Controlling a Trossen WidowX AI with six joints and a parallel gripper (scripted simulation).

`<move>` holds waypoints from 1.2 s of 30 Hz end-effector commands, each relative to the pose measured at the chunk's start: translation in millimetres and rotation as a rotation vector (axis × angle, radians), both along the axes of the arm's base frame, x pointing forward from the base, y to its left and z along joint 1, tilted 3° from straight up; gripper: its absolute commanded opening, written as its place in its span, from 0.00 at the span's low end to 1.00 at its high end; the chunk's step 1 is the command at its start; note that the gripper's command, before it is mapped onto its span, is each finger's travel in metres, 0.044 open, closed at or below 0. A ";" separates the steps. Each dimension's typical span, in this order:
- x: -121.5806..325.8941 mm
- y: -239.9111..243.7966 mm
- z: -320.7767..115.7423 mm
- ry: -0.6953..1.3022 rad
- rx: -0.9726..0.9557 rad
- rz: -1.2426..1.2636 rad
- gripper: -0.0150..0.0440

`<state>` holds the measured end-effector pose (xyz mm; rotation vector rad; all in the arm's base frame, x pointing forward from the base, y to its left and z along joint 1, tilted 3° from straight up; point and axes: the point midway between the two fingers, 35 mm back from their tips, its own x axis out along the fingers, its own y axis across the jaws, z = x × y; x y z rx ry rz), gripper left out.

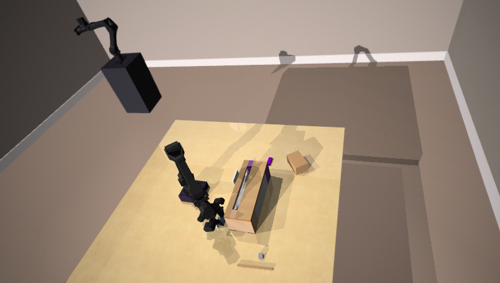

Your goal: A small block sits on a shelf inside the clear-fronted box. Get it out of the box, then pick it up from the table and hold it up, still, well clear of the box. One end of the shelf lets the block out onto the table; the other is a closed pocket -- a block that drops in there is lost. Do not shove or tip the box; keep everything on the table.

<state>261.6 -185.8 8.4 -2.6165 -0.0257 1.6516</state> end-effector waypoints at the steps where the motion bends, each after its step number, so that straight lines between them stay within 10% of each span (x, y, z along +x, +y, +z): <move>1: 1.5 -5.5 30.6 -0.009 -0.017 -0.002 0.25; 36: -39.9 34.7 140.7 -0.050 -0.021 -0.510 0.25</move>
